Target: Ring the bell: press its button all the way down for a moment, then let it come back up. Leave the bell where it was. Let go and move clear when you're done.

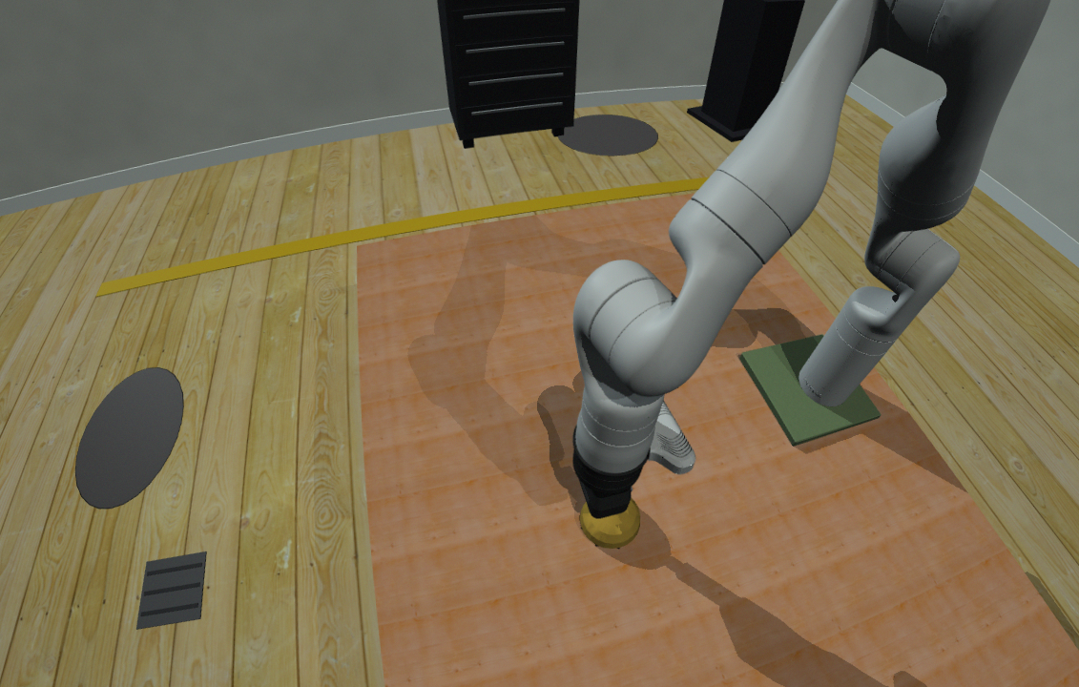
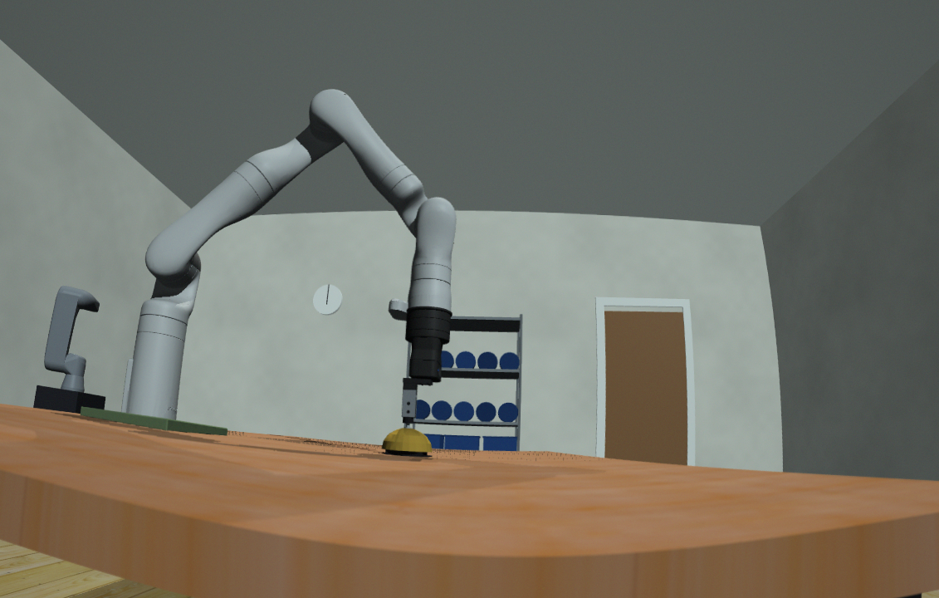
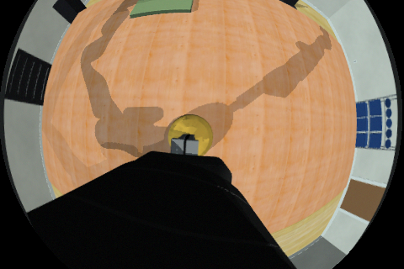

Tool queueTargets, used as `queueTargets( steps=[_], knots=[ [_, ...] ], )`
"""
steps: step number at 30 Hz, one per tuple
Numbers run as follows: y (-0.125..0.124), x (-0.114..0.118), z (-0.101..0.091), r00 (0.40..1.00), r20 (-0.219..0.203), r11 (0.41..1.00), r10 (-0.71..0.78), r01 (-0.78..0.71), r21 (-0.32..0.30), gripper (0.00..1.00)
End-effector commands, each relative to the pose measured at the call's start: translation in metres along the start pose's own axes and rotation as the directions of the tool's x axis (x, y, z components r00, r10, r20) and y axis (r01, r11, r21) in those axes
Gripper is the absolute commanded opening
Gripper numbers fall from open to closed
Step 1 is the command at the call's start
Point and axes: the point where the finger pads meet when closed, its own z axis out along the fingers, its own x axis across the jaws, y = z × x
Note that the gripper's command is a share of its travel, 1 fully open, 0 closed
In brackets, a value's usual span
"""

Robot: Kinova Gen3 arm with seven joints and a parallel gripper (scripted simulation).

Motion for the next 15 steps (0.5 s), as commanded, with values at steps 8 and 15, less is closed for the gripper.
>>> queueTargets(
  steps=[8,15],
  knots=[
    [0.0001,-0.0001,0.0057,1.000,0.001,1.000,-0.002,0.002,-0.003,0.17],
    [-0.0009,-0.0002,0.0062,1.000,0.002,1.000,-0.002,0.002,0.000,0.17]
  ],
)
